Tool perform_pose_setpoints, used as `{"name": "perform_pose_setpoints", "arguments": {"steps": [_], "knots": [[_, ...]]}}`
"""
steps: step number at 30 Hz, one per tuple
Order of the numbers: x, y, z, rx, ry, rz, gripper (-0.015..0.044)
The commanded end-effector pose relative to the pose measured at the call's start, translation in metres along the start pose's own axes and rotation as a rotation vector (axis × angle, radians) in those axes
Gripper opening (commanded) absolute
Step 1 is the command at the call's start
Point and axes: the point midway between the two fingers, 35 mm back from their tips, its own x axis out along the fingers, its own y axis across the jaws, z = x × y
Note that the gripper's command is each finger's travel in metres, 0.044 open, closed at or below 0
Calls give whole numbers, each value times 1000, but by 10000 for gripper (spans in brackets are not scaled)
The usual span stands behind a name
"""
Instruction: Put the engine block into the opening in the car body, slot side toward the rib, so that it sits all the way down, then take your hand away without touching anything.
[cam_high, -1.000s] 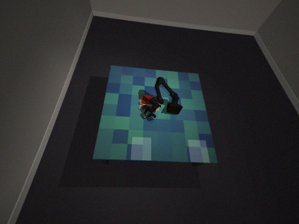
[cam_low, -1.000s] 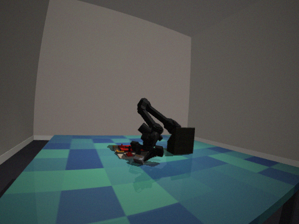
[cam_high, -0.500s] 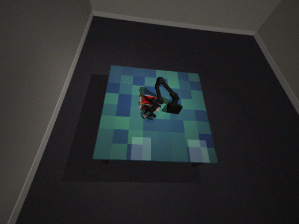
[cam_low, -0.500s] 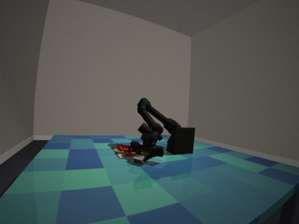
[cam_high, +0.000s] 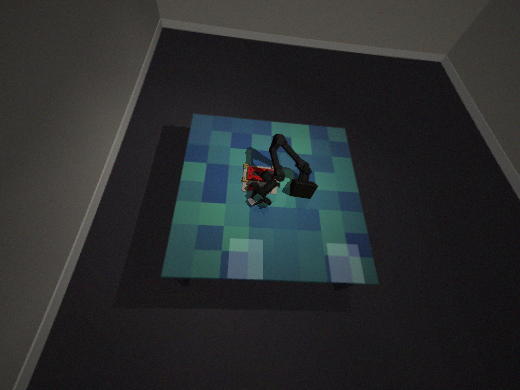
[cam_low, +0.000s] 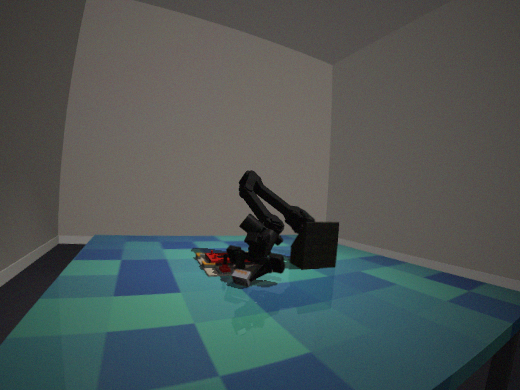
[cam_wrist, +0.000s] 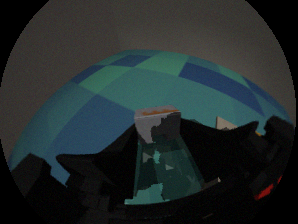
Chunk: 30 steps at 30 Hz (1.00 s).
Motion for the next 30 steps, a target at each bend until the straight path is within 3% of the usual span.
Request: {"name": "perform_pose_setpoints", "arguments": {"steps": [1, 4, 21, 30], "knots": [[0, 0, -3, 7, 11, 0, 0], [0, 0, -3, 7, 11, 0, 0], [0, 0, 0, 0, 0, 0, 440], [-11, 0, 3, 6, 9, 0, 440]]}}
